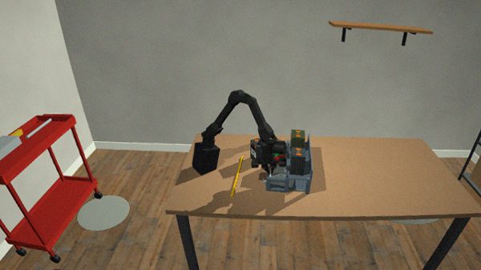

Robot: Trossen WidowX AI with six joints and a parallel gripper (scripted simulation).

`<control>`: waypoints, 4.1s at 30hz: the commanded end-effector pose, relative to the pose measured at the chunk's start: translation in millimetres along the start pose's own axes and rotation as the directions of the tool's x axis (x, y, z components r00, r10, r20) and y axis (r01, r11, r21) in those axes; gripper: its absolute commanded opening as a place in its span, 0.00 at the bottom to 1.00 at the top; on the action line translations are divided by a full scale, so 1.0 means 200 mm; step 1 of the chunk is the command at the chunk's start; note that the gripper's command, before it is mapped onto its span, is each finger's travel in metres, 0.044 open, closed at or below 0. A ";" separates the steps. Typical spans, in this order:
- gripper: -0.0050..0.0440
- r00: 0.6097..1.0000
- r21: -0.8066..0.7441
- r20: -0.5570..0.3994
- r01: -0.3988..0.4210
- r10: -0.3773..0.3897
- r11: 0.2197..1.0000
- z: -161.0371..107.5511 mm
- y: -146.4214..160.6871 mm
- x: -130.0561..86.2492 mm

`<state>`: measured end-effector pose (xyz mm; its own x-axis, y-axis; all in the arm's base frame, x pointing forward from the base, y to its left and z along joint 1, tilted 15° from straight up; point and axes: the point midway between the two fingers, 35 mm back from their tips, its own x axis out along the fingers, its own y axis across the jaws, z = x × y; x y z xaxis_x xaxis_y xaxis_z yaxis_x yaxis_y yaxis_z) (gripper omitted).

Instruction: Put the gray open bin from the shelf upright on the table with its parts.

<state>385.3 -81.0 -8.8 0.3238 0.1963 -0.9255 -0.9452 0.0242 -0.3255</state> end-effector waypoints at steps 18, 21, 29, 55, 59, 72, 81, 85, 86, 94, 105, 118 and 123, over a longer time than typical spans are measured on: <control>0.10 0.999 -0.017 -0.011 0.049 -0.049 0.999 0.00 -0.07 -0.06; 0.10 0.999 -0.017 -0.011 0.049 -0.049 0.999 0.00 -0.07 -0.06; 0.10 0.999 -0.017 -0.011 0.049 -0.049 0.999 0.00 -0.07 -0.06; 0.10 0.999 -0.017 -0.011 0.049 -0.049 0.999 0.00 -0.06 -0.05; 0.10 0.999 -0.017 -0.011 0.049 -0.049 0.999 0.00 -0.06 -0.05; 0.10 0.999 -0.017 -0.011 0.049 -0.049 0.999 0.00 -0.06 -0.04; 0.10 0.999 -0.017 -0.011 0.049 -0.049 0.999 0.00 -0.06 -0.04; 0.10 0.999 -0.016 -0.011 0.046 -0.047 0.999 0.00 0.07 -0.05; 0.10 0.999 -0.017 -0.011 0.048 -0.048 0.999 0.00 0.10 -0.05; 0.10 0.999 -0.017 -0.011 0.048 -0.048 0.999 0.00 0.10 -0.05; 0.10 0.999 -0.016 -0.011 0.046 -0.046 0.999 0.00 0.27 -0.06; 0.10 0.999 -0.013 -0.010 0.040 -0.040 0.999 0.00 0.36 -0.06; 0.10 0.999 -0.015 -0.010 0.041 -0.041 0.999 -0.01 0.42 -0.08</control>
<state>302.7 -80.0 -29.6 0.3372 0.1962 -0.9208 -0.9404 0.0236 -0.3393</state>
